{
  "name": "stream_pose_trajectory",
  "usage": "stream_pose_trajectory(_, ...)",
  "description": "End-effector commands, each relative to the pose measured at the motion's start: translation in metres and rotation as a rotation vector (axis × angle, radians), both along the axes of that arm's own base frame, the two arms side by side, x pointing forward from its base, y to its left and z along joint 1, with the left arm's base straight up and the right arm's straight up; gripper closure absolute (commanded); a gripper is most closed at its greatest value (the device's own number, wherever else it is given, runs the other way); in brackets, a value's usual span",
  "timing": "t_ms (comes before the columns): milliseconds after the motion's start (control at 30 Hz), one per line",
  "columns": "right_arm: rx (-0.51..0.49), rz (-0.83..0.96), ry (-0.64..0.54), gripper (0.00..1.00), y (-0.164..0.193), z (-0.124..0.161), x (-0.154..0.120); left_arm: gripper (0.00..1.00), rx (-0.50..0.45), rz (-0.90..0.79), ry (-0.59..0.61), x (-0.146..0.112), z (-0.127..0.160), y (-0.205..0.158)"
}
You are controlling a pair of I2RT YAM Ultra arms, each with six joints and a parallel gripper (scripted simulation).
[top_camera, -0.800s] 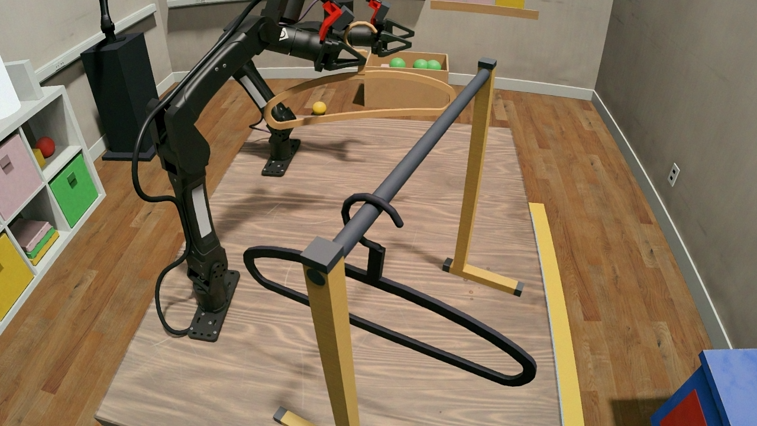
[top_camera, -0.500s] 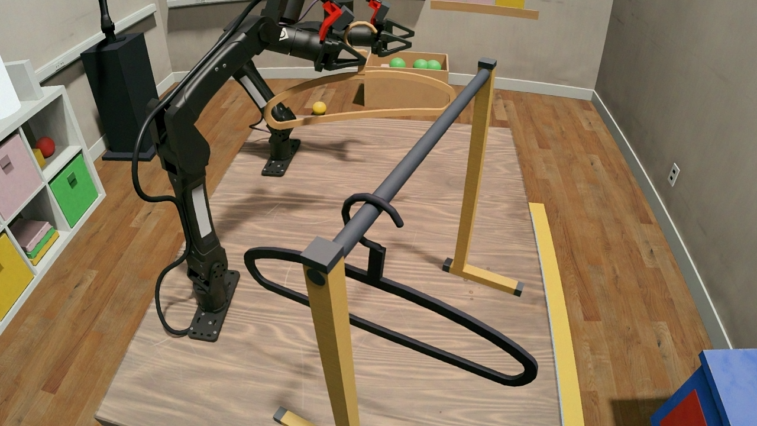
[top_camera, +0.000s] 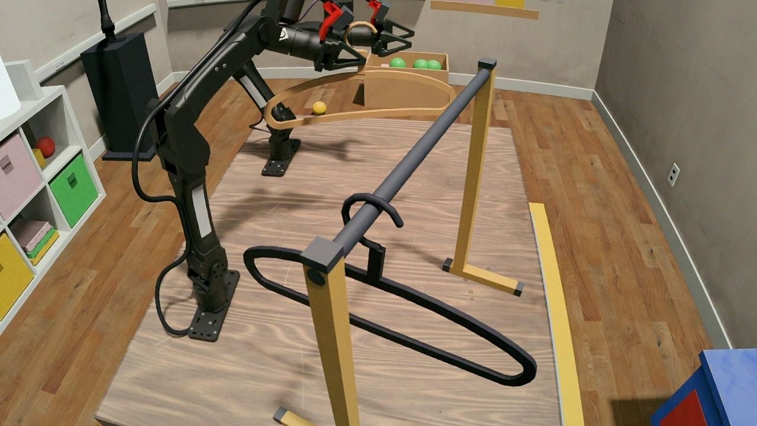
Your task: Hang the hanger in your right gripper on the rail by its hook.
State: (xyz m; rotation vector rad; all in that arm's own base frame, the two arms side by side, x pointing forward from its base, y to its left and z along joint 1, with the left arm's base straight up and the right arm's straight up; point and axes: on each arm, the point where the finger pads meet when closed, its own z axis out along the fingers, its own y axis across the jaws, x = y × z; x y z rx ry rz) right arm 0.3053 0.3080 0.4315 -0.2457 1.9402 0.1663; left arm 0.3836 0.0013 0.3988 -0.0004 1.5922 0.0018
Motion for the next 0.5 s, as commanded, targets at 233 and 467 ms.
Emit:
stream_pose_trajectory(233, 0.051, -0.249, 0.025, 0.99, -0.064, -0.024, -0.014, 0.00, 0.002, -0.106, 0.167, -0.006, 0.005, -0.047)
stream_pose_trajectory(467, 0.034, -0.382, 0.020, 0.99, -0.111, -0.052, -0.029, 0.00, 0.026, -0.261, 0.221, -0.028, 0.041, -0.105)
